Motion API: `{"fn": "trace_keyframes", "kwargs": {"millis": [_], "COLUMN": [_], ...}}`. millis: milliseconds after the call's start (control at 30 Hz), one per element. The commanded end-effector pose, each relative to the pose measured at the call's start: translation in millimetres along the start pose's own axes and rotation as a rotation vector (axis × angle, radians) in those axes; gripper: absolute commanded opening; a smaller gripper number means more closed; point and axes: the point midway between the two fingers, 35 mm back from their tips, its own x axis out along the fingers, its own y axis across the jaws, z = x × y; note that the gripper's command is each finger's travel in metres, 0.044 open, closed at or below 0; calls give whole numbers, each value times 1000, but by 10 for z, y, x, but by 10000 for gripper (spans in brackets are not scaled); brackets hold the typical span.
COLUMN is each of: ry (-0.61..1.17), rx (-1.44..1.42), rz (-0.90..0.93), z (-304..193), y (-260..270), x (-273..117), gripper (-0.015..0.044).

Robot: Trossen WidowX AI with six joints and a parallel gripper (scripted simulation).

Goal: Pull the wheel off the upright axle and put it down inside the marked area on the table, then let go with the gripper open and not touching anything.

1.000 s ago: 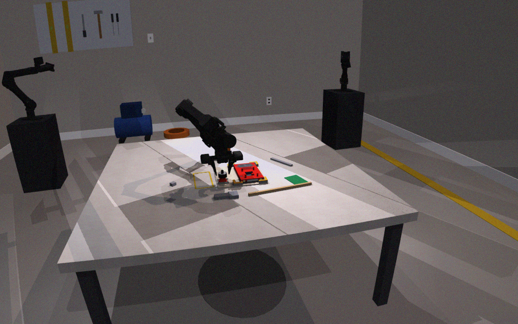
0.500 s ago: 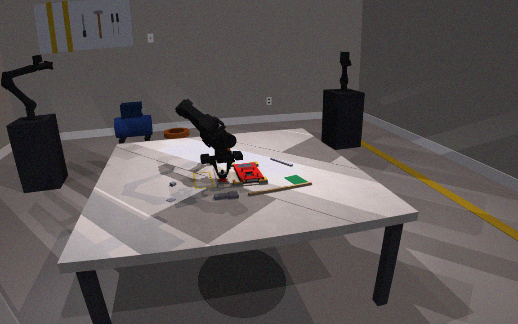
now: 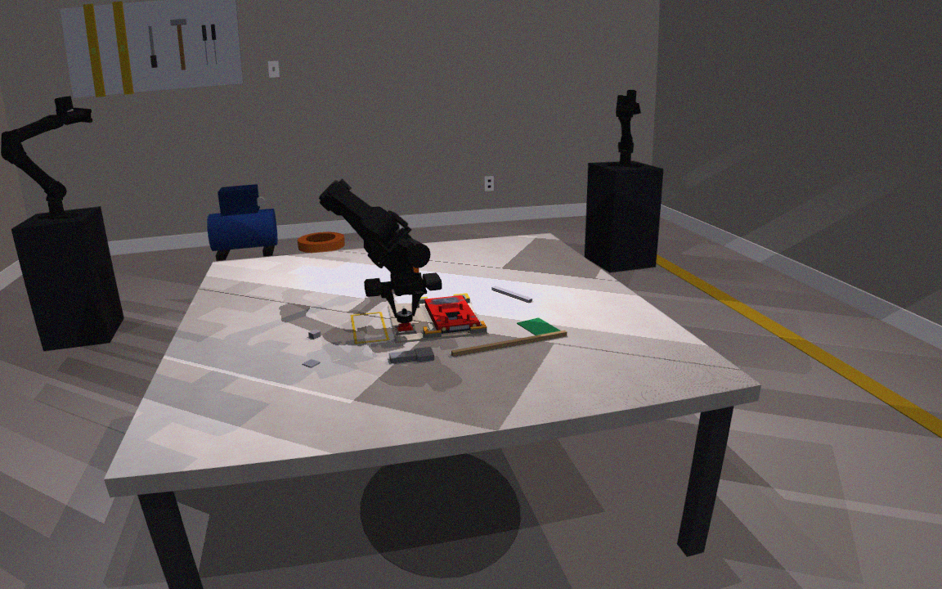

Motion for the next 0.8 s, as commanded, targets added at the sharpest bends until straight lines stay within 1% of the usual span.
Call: {"fn": "trace_keyframes", "kwargs": {"millis": [0, 767], "ry": [-1, -1], "rx": [3, 2], "rz": [2, 2], "z": [1, 4], "y": [6, 7], "x": [-24, -99], "gripper": [0, 0]}}
